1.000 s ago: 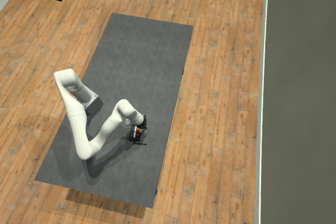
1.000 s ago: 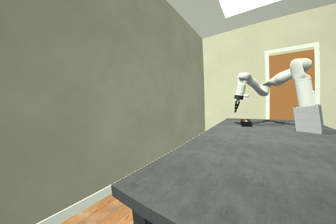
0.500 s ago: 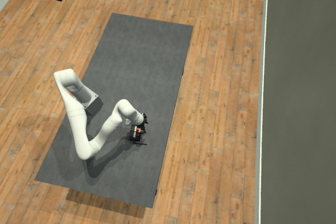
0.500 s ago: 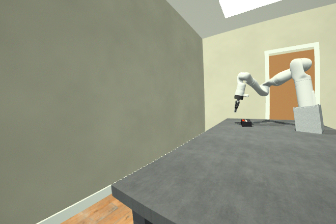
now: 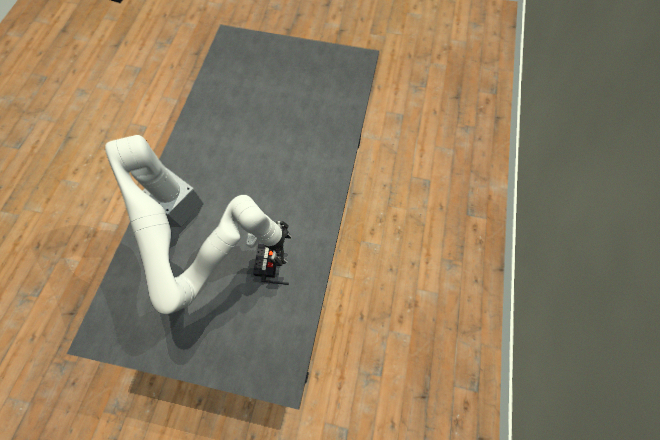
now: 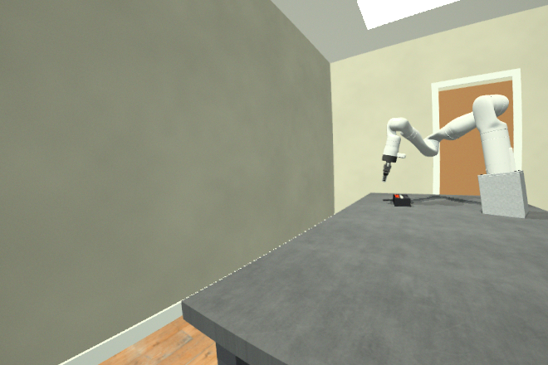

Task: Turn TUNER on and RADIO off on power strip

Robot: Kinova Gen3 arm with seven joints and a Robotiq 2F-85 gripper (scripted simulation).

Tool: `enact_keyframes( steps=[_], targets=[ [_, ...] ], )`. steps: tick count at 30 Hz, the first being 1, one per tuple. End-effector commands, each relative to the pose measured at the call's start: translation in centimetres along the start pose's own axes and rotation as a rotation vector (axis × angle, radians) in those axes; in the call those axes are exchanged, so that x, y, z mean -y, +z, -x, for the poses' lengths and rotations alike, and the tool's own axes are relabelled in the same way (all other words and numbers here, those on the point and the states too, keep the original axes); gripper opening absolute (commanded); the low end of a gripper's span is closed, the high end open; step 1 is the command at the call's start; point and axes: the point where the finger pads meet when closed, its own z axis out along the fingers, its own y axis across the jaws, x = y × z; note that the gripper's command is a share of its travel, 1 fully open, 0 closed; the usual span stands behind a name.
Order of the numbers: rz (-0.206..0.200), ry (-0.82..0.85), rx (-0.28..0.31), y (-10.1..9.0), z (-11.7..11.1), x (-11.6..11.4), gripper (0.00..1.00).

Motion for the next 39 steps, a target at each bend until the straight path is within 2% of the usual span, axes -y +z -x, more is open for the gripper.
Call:
enact_keyframes(
  steps=[1,9,10,14,15,22,23,28,29,34,35,39],
  targets=[
    [-0.004,0.004,-0.007,-0.2,-0.2,0.0,1.0],
    [-0.005,0.011,-0.028,-0.1,-0.5,0.1,1.0],
    [-0.006,0.017,-0.046,0.1,-0.8,0.1,1.0],
    [-0.006,0.017,-0.046,0.1,-0.8,0.1,1.0],
    [-0.007,0.025,-0.069,0.2,-1.1,0.2,1.0],
    [-0.007,0.025,-0.069,0.2,-1.1,0.2,1.0],
    [-0.009,0.034,-0.095,0.3,-1.5,0.3,1.0],
    [-0.009,0.034,-0.095,0.3,-1.5,0.3,1.0],
    [-0.011,0.043,-0.122,0.4,-1.9,0.3,1.0],
    [-0.011,0.043,-0.122,0.4,-1.9,0.3,1.0],
    [-0.013,0.053,-0.149,0.4,-2.3,0.4,1.0],
    [-0.013,0.053,-0.149,0.4,-2.3,0.4,1.0]
  ],
)
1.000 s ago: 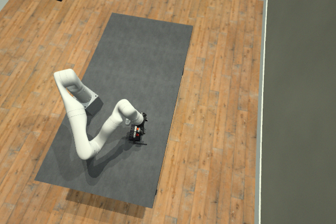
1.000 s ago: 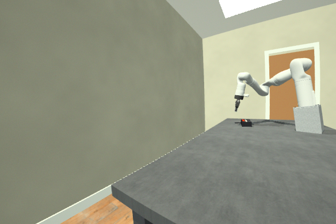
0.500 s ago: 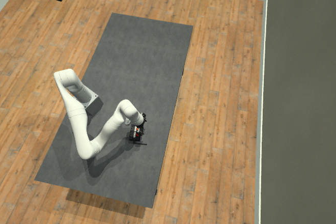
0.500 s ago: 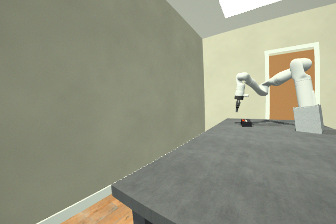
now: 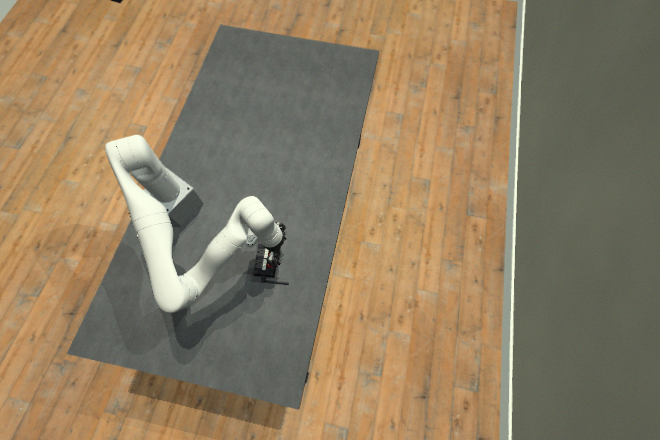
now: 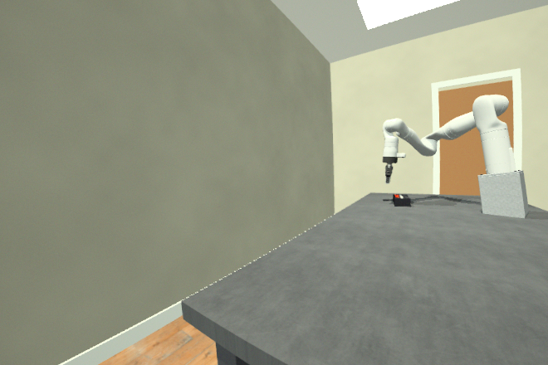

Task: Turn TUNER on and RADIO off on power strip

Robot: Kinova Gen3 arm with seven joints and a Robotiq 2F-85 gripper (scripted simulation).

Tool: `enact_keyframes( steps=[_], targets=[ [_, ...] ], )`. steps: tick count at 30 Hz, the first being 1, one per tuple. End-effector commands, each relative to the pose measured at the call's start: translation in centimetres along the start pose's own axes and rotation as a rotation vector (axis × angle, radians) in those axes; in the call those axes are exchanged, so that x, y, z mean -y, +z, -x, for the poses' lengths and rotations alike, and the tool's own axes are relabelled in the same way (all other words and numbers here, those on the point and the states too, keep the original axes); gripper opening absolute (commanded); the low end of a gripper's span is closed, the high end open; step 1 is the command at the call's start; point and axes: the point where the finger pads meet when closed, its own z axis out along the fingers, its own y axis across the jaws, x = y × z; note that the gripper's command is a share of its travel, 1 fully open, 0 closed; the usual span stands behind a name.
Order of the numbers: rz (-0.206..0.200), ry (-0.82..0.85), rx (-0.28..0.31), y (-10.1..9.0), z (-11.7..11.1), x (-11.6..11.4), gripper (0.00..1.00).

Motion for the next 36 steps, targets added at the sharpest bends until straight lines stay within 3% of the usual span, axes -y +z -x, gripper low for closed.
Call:
enact_keyframes(
  steps=[1,9,36],
  targets=[
    [-0.007,0.009,-0.012,-0.1,-0.1,0.2,1.0],
    [-0.012,0.026,-0.06,0.1,-0.8,0.3,1.0],
    [-0.016,0.041,-0.101,0.1,-1.4,0.3,1.0]
  ],
)
